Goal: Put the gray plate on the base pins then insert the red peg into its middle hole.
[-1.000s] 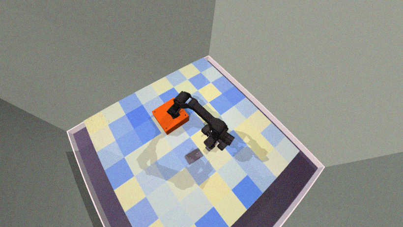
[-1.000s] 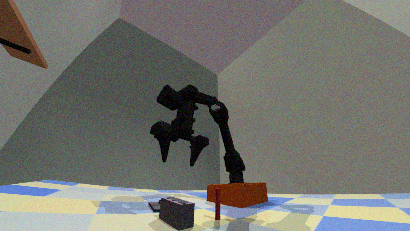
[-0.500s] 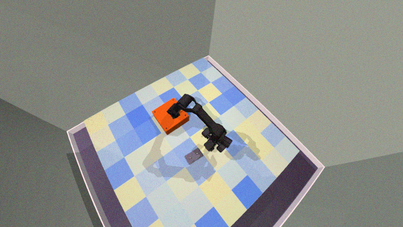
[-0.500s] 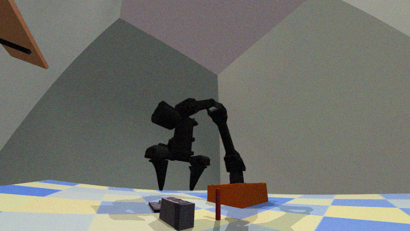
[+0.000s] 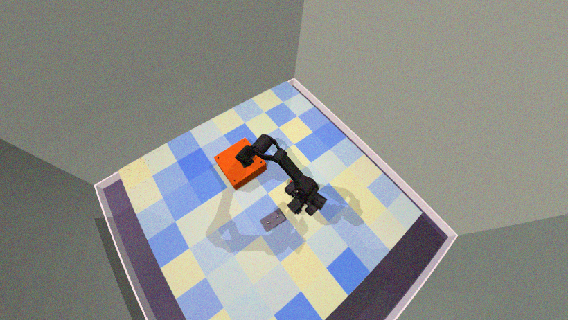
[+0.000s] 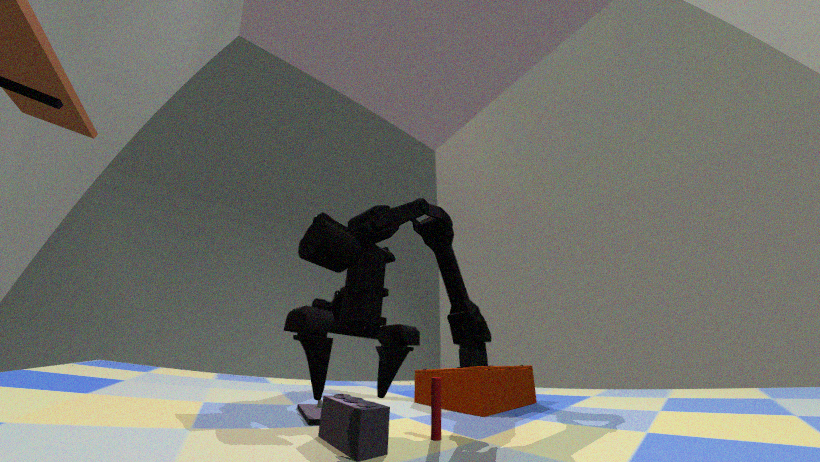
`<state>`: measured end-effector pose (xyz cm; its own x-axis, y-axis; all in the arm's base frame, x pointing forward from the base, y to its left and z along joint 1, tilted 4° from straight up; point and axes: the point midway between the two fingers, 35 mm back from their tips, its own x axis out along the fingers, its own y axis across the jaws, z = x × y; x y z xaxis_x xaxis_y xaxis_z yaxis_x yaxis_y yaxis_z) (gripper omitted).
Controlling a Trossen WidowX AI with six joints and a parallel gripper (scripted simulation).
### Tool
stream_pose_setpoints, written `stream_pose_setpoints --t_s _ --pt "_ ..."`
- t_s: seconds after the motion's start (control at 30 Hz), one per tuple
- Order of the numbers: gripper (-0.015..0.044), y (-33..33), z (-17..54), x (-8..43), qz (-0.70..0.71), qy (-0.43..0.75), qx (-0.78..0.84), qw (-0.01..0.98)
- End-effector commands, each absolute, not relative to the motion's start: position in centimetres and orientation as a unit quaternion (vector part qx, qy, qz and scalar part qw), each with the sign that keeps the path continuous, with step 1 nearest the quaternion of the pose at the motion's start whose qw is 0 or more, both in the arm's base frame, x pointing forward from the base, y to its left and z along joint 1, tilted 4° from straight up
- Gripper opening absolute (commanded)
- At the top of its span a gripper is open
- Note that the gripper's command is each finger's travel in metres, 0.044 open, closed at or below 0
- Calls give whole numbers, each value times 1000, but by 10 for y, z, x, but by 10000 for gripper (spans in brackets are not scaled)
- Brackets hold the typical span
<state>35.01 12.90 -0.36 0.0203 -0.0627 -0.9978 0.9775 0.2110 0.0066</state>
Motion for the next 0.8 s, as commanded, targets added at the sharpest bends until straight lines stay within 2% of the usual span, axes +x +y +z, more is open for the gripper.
stream_pose_setpoints --t_s 0.0,0.77 --pt "440 128 -12 348 -459 533 429 566" --pt "440 126 -48 347 -459 533 429 566"
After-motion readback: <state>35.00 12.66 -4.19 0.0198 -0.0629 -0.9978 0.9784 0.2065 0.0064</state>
